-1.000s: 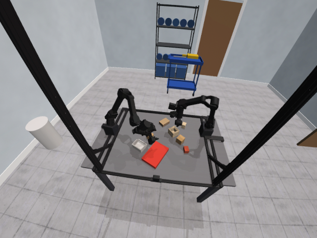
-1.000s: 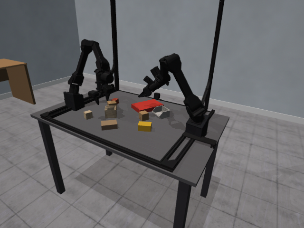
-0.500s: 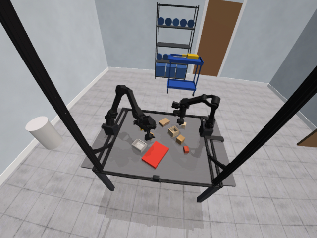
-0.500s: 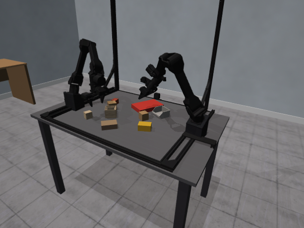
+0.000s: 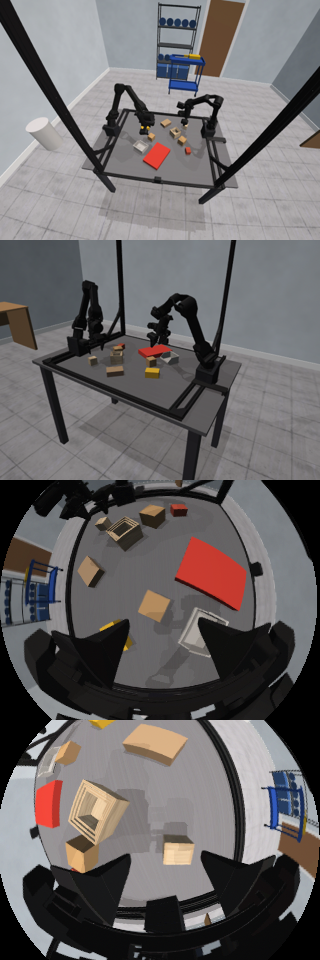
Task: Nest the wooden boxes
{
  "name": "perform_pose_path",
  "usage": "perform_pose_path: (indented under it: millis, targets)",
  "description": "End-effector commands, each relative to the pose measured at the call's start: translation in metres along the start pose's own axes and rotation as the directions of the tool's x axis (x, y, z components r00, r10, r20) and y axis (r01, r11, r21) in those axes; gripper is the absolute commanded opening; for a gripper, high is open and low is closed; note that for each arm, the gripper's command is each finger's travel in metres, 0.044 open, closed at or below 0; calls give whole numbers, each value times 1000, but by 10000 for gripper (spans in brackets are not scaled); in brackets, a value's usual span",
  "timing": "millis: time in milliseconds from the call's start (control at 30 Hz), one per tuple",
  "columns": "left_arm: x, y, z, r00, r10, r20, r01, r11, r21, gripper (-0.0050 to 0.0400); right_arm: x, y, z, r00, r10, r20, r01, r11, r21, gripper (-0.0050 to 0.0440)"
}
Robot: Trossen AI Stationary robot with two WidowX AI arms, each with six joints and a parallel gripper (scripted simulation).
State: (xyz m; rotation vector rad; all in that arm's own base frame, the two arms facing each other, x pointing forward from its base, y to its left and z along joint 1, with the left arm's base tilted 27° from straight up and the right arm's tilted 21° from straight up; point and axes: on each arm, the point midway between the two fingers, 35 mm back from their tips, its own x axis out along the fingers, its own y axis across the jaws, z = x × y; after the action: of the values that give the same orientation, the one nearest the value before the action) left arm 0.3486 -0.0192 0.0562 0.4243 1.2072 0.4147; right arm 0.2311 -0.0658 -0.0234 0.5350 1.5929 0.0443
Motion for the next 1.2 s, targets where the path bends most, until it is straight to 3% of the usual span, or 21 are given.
perform_pose_path:
  millis: [0,300,533,667,1167]
  targets:
    - [-12,11,-20,994,-38,-107,40,999,21,400,3,-7,-8,1000,-3,0,3,1000,23,400]
    - [-39,32,-59,951,-92,-295,108,993,39,400,9,-18,-22,1000,0,-3,0,997,71,400]
    - [-40,33,-61,949,-94,-302,111,993,39,400,11,-19,-22,1000,0,-3,0,997,73,400]
    - [-40,33,-61,949,-94,-302,111,993,39,400,27,-22,-19,1000,0,-3,0,997,73,400]
    - [-40,33,-61,949,-94,-302,111,993,39,400,43,-22,-17,1000,-1,-2,1,997,73,400]
